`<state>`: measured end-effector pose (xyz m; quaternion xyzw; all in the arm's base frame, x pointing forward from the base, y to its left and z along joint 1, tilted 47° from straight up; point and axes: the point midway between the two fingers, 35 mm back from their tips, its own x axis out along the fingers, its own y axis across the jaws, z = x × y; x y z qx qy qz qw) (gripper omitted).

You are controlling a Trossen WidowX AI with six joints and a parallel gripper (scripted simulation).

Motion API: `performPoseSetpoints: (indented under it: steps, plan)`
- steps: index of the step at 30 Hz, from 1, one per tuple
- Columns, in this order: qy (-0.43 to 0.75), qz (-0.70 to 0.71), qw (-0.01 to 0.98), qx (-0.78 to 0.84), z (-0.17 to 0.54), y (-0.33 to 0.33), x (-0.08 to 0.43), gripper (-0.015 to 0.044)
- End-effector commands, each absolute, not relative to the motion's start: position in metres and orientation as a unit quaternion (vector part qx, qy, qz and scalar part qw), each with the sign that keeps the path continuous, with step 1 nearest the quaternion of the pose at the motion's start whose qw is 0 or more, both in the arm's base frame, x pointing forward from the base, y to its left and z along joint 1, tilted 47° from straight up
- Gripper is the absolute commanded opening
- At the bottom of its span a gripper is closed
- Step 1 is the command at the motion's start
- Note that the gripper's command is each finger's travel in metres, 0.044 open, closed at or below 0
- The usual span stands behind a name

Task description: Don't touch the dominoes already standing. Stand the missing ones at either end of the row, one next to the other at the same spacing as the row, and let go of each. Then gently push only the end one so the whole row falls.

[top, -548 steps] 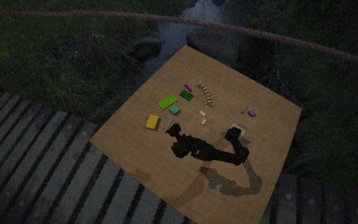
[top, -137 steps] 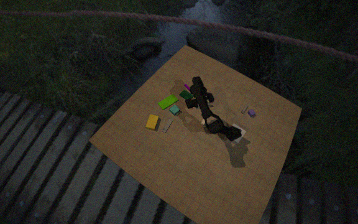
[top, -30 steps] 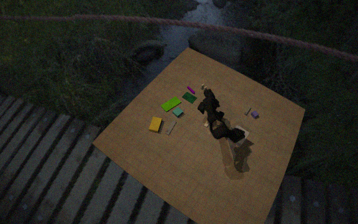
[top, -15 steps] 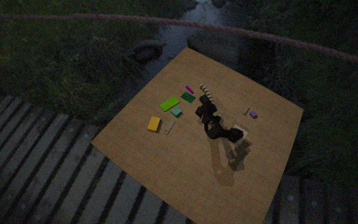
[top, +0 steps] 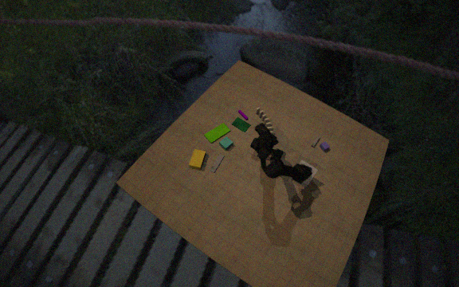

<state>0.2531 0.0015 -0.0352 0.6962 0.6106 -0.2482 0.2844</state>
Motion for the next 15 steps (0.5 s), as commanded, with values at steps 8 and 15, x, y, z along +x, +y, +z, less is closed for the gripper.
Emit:
performPoseSetpoints:
  steps: [8,15]
  plan:
    - [0.611,-0.249,0.279,0.697,-0.0358,0.0032,0.2512,0.0125]
    - [0.611,-0.249,0.279,0.697,-0.0358,0.0032,0.2512,0.0107]
